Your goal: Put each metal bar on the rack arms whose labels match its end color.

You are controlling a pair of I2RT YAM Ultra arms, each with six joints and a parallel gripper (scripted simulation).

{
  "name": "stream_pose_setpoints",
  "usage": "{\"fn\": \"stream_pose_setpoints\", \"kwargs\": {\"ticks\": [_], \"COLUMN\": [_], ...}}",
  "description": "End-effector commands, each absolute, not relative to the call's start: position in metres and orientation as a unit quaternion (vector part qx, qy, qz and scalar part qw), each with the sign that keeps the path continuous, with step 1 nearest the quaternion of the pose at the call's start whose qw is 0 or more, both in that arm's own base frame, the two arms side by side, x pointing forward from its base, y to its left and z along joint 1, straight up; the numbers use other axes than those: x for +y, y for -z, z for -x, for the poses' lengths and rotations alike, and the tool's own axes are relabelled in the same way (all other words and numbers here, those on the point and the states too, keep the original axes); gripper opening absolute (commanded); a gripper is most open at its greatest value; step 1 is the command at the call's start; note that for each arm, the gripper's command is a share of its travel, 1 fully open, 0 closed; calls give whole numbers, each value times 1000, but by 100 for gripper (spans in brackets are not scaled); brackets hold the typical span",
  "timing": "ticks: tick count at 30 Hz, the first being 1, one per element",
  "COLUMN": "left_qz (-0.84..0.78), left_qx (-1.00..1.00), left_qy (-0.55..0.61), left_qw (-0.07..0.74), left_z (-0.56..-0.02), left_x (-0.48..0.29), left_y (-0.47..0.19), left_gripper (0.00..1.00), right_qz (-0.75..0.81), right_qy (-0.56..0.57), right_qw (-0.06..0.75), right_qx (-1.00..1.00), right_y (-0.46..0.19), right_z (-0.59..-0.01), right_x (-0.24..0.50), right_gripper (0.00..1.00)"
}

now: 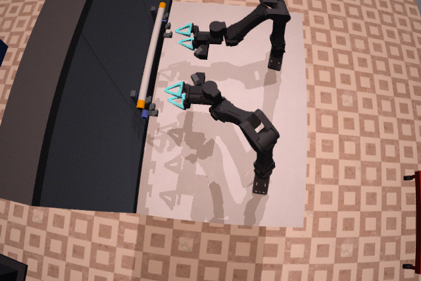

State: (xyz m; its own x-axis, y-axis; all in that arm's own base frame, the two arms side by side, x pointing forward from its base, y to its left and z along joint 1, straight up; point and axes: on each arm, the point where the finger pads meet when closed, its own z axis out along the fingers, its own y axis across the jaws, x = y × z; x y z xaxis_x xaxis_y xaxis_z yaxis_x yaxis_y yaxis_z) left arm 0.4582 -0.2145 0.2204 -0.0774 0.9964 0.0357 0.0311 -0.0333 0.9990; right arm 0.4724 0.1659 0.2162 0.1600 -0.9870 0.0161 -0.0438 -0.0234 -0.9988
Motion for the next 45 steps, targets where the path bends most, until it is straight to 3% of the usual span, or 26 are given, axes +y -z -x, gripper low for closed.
{"fn": "stream_pose_setpoints", "kwargs": {"ticks": [1,45], "left_qz": [-479,-479], "left_qx": [520,520], "left_qy": [-520,-520], "left_qw": [479,479], "left_z": [-461,-461], "left_x": [-212,-212], "left_y": [-246,-262], "left_gripper": [100,100], "right_qz": [539,539], "right_qy": [458,458], "right_qw": [539,539], "right_qx": [458,458], "right_y": [-246,-262], "right_z": [-476,-476], "right_x": [165,165], "right_gripper": [100,100]}}
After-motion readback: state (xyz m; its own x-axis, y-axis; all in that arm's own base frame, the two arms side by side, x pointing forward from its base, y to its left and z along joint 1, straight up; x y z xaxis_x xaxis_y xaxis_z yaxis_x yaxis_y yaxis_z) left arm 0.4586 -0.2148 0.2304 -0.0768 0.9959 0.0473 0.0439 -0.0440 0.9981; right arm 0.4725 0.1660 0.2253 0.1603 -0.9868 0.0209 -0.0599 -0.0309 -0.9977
